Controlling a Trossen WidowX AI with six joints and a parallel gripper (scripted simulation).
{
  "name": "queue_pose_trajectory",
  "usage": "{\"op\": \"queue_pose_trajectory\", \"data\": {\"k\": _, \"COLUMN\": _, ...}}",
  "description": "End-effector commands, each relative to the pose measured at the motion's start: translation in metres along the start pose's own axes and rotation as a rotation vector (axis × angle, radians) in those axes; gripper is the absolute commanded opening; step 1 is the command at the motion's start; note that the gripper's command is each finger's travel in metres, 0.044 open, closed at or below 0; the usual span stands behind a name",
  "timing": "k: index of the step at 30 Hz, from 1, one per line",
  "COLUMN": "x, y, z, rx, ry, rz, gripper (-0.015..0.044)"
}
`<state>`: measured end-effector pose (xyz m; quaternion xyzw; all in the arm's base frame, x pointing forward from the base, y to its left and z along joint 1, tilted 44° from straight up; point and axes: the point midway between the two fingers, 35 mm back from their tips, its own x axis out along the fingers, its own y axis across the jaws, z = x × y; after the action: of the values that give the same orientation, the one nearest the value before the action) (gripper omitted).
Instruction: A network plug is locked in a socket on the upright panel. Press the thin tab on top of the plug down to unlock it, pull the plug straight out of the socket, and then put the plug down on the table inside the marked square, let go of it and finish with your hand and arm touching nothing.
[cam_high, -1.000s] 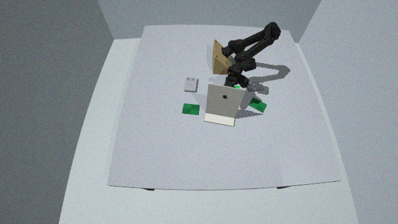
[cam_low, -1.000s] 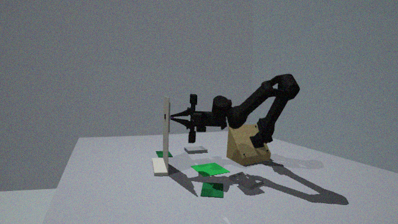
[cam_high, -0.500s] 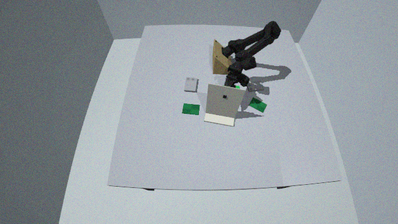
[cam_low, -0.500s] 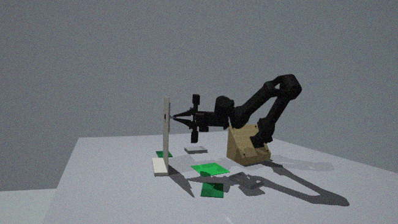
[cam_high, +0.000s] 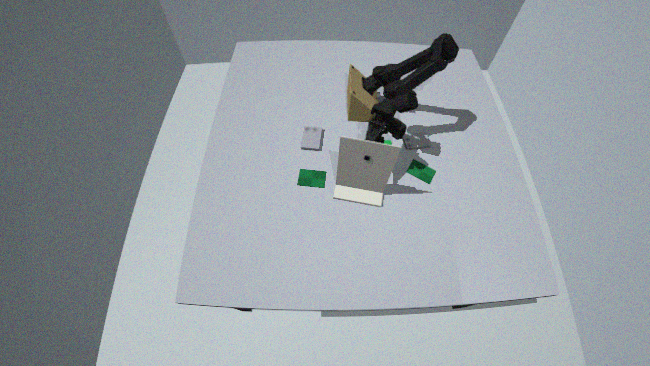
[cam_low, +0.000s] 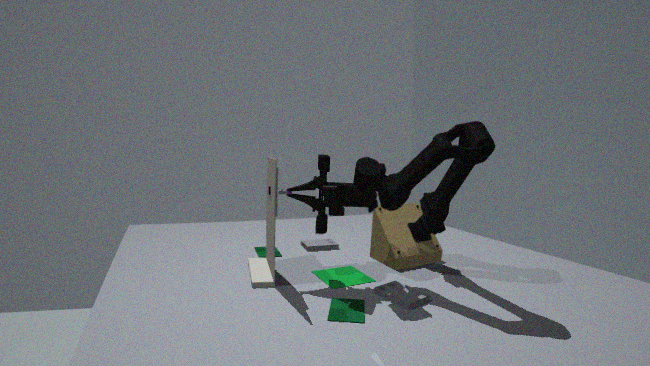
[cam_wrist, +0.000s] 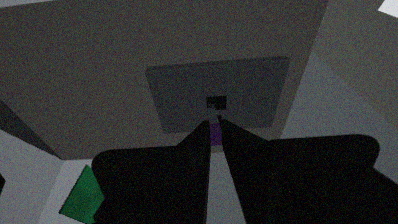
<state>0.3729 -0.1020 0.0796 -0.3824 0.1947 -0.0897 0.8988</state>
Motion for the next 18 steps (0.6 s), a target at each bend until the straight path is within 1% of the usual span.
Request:
{"op": "queue_pose_trajectory", "data": {"k": 1, "x": -0.0034, "y": -0.0012, "z": 0.0005, "rx": 0.004, "ry": -0.009, "rz": -0.002, "gripper": 0.0000}}
{"op": "queue_pose_trajectory", "data": {"k": 18, "x": -0.0120, "y": -0.0010, "z": -0.0054, "rx": 0.003, "ry": -0.008, "rz": -0.002, "gripper": 0.0000}}
